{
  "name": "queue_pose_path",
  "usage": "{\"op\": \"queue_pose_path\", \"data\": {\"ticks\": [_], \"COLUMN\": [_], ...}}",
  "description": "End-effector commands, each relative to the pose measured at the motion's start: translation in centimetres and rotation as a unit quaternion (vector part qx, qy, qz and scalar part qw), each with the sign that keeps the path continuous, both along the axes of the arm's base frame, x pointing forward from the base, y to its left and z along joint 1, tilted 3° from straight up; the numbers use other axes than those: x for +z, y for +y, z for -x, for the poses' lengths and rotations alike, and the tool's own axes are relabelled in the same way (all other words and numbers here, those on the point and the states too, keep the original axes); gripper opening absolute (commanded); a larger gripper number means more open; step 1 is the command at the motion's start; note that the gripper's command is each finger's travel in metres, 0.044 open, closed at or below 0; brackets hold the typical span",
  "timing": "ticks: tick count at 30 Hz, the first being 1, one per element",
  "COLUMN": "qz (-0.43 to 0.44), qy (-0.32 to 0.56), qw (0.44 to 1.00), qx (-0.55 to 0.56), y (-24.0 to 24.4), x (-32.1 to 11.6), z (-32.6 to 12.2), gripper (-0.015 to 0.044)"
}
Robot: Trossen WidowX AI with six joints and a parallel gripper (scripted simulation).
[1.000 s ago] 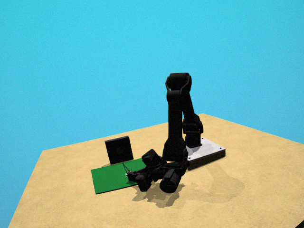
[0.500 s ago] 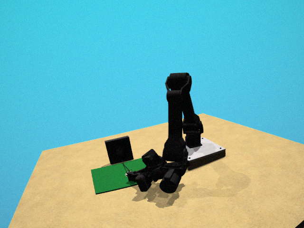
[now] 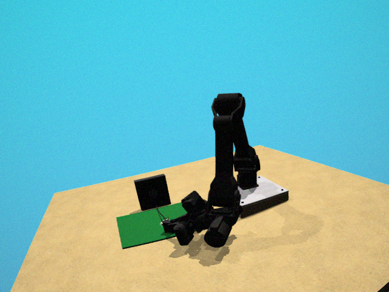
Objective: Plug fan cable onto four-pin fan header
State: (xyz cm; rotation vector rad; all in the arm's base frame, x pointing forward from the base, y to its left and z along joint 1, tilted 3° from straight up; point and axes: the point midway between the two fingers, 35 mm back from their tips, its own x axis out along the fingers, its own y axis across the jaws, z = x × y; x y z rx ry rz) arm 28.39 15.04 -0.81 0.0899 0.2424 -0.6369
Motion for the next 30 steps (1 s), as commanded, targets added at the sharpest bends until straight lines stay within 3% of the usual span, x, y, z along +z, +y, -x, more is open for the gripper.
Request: {"op": "queue_pose_path", "data": {"ticks": [1, 30], "qz": [0.000, -0.011], "qy": [0.000, 0.015], "qw": [1.000, 1.000], "qx": [0.000, 0.007], "y": [0.0, 2.5], "x": [0.0, 1.6], "z": [0.0, 2.7], "gripper": [0.0140, 0.0140]}}
